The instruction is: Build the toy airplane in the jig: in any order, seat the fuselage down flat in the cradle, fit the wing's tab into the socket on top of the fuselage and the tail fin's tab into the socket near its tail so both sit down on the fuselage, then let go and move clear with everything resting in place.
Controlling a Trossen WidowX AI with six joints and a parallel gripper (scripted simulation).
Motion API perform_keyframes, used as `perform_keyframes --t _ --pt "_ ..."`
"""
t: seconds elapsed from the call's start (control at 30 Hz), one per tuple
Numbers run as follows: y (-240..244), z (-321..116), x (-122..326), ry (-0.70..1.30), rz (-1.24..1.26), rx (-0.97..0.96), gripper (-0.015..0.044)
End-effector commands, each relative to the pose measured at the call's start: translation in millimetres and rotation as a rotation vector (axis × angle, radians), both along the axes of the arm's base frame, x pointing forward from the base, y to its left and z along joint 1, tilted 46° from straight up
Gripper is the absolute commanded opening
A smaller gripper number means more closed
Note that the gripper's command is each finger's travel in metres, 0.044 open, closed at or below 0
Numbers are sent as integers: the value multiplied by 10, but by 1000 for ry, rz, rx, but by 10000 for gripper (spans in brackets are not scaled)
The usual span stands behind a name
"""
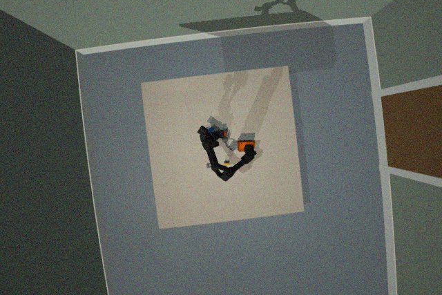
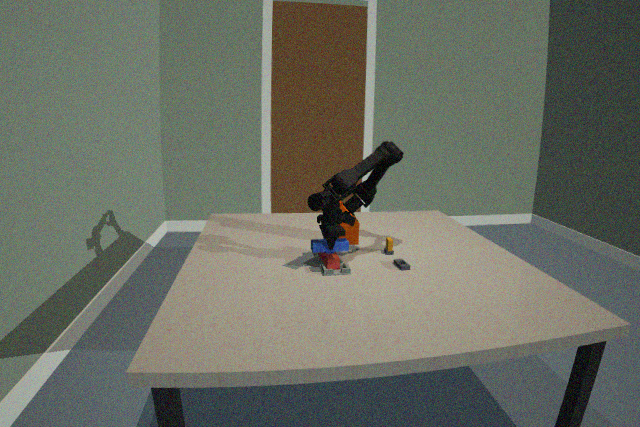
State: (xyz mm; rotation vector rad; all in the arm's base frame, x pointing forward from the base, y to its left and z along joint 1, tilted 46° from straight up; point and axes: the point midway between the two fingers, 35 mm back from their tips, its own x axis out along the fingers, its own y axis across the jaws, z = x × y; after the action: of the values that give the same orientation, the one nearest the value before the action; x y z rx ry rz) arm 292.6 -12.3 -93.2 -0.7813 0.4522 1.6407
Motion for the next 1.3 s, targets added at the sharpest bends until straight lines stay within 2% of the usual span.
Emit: perform_keyframes --t 0.0,0.33,0.63,0.83,1.1,1.27 --pt "-2 3 3 -1 0 -1 182" --pt "-2 3 3 -1 0 -1 440" --pt "-22 20 9 -1 0 -1 440" --pt "-593 575 64 6 -6 0 440" --pt "-632 577 61 18 -17 -1 440" --pt "-628 565 63 311 -311 -31 440"
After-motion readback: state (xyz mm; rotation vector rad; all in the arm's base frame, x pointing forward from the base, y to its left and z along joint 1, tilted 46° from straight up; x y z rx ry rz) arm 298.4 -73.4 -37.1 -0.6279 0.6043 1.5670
